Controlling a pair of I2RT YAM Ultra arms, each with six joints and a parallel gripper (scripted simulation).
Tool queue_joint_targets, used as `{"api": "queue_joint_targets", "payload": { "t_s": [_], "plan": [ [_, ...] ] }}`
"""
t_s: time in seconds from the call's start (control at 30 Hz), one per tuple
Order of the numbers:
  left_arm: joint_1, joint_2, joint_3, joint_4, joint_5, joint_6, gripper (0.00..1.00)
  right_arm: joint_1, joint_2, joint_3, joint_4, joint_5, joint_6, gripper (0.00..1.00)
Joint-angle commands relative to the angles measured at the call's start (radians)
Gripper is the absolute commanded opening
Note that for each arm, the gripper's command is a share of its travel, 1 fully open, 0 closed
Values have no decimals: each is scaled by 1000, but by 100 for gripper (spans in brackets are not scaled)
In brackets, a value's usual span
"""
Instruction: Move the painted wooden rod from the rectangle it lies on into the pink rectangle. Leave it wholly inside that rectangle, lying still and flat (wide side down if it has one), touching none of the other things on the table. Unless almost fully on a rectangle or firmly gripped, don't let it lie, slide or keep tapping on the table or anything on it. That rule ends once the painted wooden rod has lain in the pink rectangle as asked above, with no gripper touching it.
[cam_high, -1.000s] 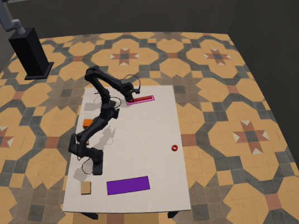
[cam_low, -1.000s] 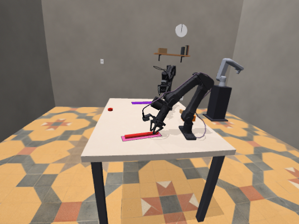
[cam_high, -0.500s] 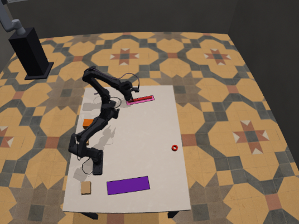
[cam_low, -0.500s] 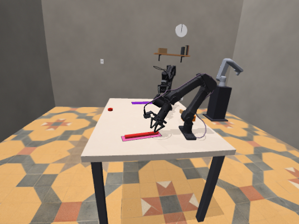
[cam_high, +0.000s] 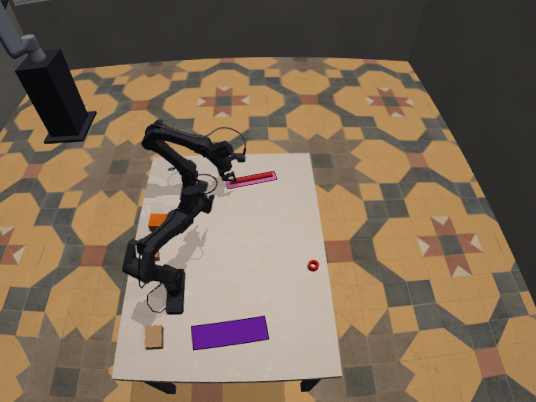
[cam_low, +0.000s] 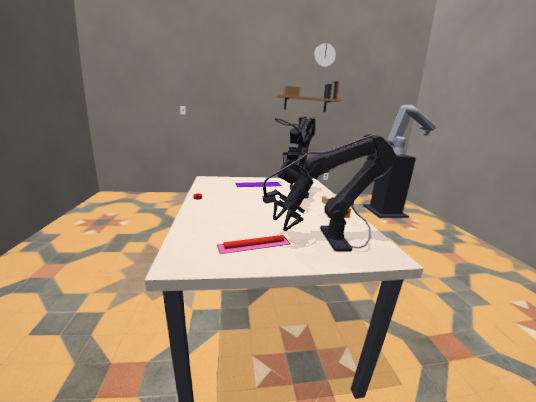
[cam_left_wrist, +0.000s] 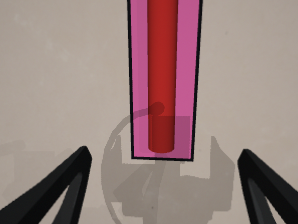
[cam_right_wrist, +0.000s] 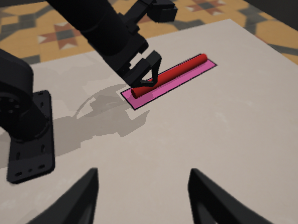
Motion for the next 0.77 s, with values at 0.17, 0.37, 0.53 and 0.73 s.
{"api": "queue_joint_targets", "payload": {
  "t_s": [0.17, 0.37, 0.53, 0.73],
  "plan": [
    [-16, -14, 23, -41, -17, -23, 100, 9, 8, 5, 19, 5, 5, 52],
    [-16, -15, 23, -41, -17, -24, 100, 3, 0, 5, 19, 1, 1, 52],
    [-10, -14, 23, -42, -9, -16, 100, 3, 0, 5, 19, 1, 1, 52],
    [-10, -14, 23, -42, -9, -16, 100, 3, 0, 5, 19, 1, 1, 52]
  ]
}}
